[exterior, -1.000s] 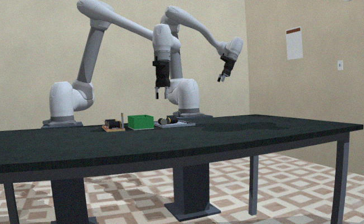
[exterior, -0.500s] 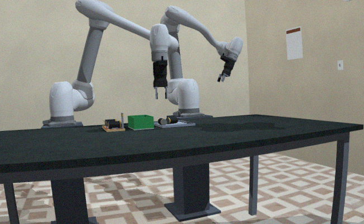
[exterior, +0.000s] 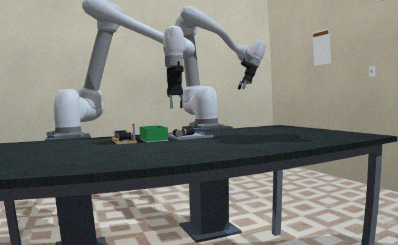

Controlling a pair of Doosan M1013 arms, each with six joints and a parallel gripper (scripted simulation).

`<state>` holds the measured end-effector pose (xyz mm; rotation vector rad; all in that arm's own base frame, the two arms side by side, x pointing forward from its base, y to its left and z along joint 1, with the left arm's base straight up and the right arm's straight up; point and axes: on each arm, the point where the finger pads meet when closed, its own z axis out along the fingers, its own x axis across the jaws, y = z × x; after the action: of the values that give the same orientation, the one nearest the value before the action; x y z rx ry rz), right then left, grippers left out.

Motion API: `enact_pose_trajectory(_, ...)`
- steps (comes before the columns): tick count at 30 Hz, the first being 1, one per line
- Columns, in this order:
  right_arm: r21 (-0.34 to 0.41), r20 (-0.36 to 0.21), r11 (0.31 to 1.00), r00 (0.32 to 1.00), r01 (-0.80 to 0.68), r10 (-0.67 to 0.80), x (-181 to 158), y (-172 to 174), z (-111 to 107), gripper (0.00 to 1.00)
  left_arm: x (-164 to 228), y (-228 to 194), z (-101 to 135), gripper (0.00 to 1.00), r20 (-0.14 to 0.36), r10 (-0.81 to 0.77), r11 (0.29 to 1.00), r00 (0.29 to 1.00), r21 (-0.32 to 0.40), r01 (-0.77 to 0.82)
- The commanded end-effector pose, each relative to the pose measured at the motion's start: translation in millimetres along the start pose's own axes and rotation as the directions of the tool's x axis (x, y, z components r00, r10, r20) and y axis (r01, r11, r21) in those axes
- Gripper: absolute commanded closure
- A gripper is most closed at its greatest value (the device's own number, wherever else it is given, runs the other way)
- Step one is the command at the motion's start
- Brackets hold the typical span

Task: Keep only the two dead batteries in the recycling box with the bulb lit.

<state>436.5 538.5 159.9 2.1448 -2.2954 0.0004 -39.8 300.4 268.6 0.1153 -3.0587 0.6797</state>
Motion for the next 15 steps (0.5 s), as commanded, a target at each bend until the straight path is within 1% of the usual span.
enact_pose_trajectory(1, 0.001, 0.002, 1.0, 1.0, 0.0, 0.0, -0.4, -0.2, -1.0, 0.1, 0.1, 0.1, -0.4, 0.0, 0.0, 0.0, 1.0, 1.0, -0.001, 0.0)
enact_pose_trajectory(3, 0.001, 0.002, 1.0, 1.0, 0.0, 0.0, -0.4, -0.2, 3.7, 0.1, 0.1, 0.1, -0.4, 0.0, 0.0, 0.0, 1.0, 1.0, -0.001, 0.0)
enact_pose_trajectory(4, 0.001, 0.002, 1.0, 1.0, 0.0, 0.0, -0.4, -0.2, 12.3, 0.1, 0.1, 0.1, -0.4, 0.0, 0.0, 0.0, 1.0, 1.0, -0.001, 0.0)
enact_pose_trajectory(6, 0.001, 0.002, 1.0, 1.0, 0.0, 0.0, -0.4, -0.2, 39.7, 0.1, 0.1, 0.1, -0.4, 0.0, 0.0, 0.0, 1.0, 1.0, -0.001, 0.0)
enact_pose_trajectory(8, 0.001, 0.002, 1.0, 1.0, 0.0, 0.0, -0.4, -0.2, 39.7, 0.1, 0.1, 0.1, -0.4, 0.0, 0.0, 0.0, 1.0, 1.0, -0.001, 0.0)
enact_pose_trajectory(10, 0.001, 0.002, 1.0, 1.0, 0.0, 0.0, -0.5, -0.2, 66.2, 0.1, 0.1, 0.1, -0.4, 0.0, 0.0, 0.0, 1.0, 1.0, -0.001, 0.0)
enact_pose_trajectory(11, 0.001, 0.002, 1.0, 1.0, 0.0, 0.0, -0.5, -0.2, 74.2, 0.1, 0.1, 0.1, -0.4, 0.0, 0.0, 0.0, 1.0, 1.0, -0.001, 0.0)
enact_pose_trajectory(12, 0.001, 0.002, 1.0, 1.0, 0.0, 0.0, -0.5, -0.2, 77.8, 0.1, 0.1, 0.1, -0.4, 0.0, 0.0, 0.0, 1.0, 1.0, -0.001, 0.0)
enact_pose_trajectory(15, 0.001, 0.002, 1.0, 1.0, 0.0, 0.0, -0.5, -0.2, 78.5, 0.1, 0.1, 0.1, -0.4, 0.0, 0.0, 0.0, 1.0, 1.0, -0.001, 0.0)
